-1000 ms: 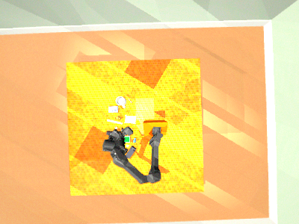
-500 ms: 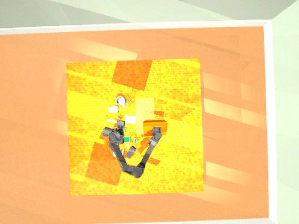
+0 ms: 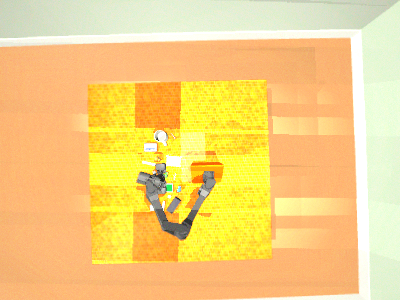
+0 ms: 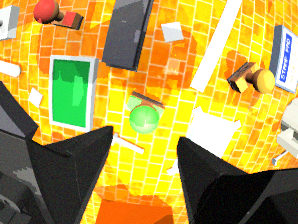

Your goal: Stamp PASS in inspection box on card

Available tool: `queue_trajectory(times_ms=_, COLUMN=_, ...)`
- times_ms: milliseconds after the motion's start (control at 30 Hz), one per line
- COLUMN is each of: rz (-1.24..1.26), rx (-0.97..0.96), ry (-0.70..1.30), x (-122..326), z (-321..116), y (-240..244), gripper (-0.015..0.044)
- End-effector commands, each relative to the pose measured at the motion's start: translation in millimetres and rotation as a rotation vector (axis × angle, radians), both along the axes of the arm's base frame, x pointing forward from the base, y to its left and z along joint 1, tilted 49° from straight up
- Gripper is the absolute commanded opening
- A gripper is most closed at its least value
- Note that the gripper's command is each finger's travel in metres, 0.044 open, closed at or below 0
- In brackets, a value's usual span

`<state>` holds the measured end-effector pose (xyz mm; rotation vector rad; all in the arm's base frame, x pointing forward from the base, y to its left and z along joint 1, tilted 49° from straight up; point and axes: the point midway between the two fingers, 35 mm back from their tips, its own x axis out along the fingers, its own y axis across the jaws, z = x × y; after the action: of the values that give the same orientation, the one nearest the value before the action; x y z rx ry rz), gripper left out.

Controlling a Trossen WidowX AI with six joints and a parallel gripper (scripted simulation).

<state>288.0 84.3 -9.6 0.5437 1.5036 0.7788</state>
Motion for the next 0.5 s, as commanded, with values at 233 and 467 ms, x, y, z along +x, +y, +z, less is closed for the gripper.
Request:
queue_trajectory(times_ms=233, rz=0.0, rx=0.004, ry=0.007, x=-2, z=-12, y=14, gripper=0.0217)
queue_trajectory(times_ms=467, rz=0.0, rx=0.004, ry=0.007, x=-3, z=-20, y=23, gripper=0.0217)
